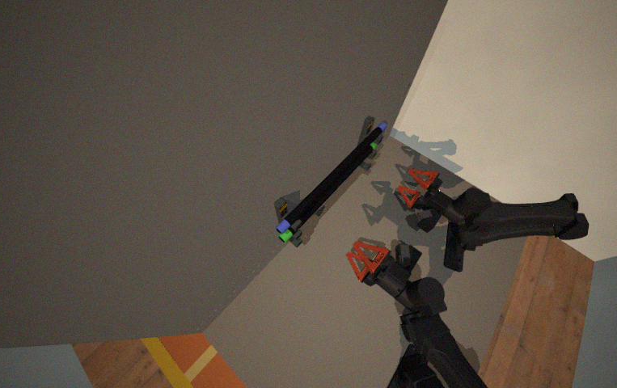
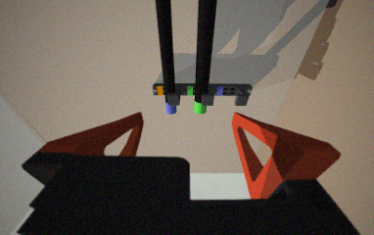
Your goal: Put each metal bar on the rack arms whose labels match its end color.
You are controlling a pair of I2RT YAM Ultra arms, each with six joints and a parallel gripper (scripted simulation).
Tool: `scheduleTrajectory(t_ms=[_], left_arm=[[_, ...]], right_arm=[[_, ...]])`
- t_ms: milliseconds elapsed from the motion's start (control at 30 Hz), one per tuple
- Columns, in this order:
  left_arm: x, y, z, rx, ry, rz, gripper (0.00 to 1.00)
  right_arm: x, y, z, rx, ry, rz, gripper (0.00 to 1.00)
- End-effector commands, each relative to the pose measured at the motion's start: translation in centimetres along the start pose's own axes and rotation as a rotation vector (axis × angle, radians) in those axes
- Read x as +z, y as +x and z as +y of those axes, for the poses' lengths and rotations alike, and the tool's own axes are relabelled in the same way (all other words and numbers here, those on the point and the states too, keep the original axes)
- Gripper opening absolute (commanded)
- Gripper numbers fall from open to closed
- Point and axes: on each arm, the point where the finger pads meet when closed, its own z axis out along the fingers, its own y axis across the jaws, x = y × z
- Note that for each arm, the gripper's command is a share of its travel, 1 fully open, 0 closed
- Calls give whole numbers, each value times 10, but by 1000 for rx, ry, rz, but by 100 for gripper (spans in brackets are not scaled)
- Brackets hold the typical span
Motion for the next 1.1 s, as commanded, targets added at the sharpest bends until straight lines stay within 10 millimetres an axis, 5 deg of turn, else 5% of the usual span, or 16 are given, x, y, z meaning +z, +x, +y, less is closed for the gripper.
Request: scheduleTrajectory(t_ms=[0, 1067], left_arm=[[2, -2, -7, 0, 4, 0, 100], [66, -2, -65, 0, 4, 0, 100]], right_arm=[[-2, -1, -2, 14, 18, -8, 100], [63, -2, 55, 14, 18, -8, 100]])
